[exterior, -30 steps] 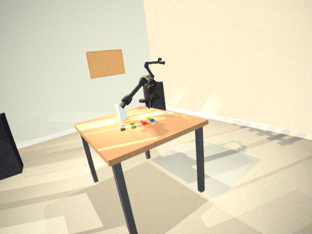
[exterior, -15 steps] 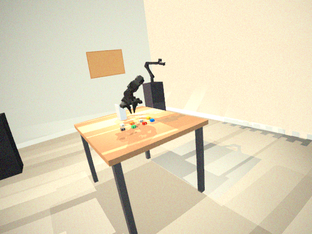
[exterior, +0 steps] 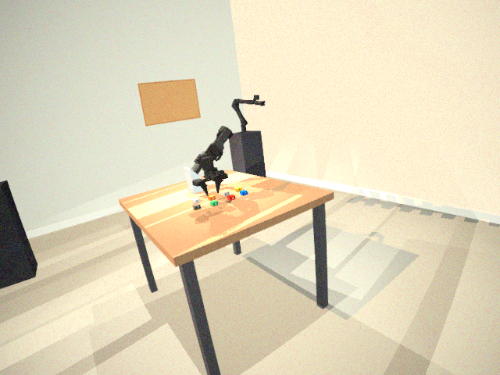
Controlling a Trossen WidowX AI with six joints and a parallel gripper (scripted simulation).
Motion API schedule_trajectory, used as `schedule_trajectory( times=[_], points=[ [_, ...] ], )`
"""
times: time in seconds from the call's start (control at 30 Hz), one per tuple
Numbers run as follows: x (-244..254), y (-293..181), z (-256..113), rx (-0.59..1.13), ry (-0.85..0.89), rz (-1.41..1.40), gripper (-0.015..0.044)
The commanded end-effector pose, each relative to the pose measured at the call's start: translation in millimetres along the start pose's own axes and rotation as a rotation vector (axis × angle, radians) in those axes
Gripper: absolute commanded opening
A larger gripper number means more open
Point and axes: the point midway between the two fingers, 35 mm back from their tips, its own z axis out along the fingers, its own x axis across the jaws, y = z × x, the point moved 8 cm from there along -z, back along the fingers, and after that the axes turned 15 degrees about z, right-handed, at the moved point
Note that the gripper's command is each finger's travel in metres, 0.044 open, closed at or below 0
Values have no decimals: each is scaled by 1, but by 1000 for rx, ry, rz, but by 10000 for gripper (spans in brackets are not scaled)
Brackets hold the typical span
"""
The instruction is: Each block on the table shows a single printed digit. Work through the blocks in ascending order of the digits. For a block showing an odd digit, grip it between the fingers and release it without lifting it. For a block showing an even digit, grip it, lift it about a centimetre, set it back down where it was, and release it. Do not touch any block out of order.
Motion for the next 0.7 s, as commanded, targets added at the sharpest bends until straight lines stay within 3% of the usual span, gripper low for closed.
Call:
schedule_trajectory(
  times=[0.0, 0.67],
  points=[
    [-2, -4, 18, 11, 8, 14, 383],
    [-2, -4, 46, 11, 9, 15, 400]
  ],
)
